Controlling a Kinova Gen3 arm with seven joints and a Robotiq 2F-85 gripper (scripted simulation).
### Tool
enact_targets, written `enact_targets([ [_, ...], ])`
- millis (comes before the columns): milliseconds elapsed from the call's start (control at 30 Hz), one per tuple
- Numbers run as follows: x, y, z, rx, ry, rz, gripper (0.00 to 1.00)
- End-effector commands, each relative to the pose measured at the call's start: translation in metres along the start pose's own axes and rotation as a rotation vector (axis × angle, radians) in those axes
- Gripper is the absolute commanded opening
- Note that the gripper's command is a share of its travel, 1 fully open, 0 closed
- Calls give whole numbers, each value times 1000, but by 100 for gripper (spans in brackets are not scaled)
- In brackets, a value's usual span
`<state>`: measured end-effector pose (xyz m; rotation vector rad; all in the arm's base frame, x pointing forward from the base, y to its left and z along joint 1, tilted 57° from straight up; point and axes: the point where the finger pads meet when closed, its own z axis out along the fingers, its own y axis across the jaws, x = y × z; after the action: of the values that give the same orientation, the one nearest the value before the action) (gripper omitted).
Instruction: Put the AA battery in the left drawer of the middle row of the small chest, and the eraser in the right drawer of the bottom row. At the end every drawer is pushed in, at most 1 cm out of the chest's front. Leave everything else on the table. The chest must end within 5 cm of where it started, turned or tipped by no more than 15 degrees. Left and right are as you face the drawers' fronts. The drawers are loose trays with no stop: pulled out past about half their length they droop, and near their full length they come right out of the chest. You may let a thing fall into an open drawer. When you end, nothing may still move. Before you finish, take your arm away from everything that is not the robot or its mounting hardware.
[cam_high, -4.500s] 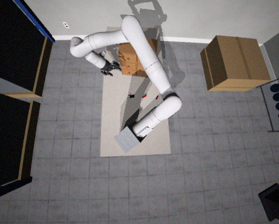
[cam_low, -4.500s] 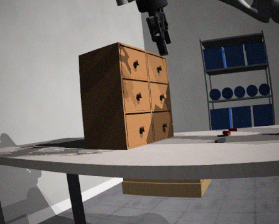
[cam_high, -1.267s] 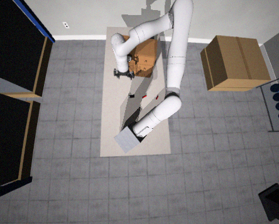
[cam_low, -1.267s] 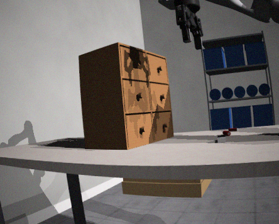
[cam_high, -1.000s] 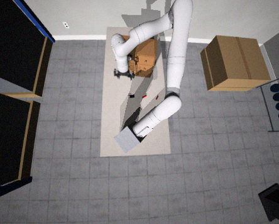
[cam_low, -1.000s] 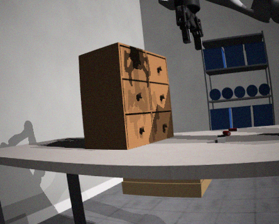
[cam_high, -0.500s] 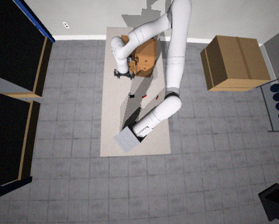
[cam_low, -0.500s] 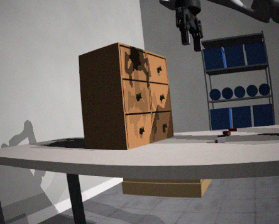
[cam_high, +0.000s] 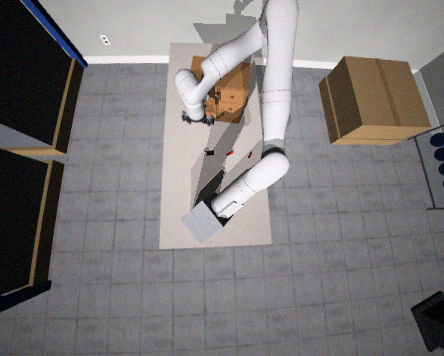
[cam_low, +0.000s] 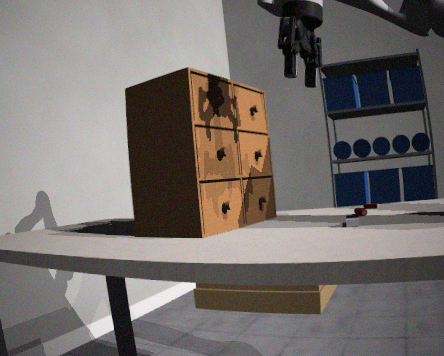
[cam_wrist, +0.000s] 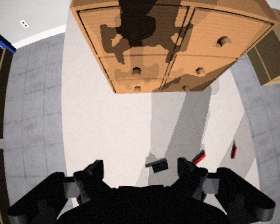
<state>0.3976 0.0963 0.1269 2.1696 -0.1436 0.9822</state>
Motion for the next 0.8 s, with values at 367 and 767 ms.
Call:
enact_targets([
  [367, 3, -1, 12, 0, 140, -15, 100],
  [767, 10, -1, 25, 1, 279, -15, 100],
])
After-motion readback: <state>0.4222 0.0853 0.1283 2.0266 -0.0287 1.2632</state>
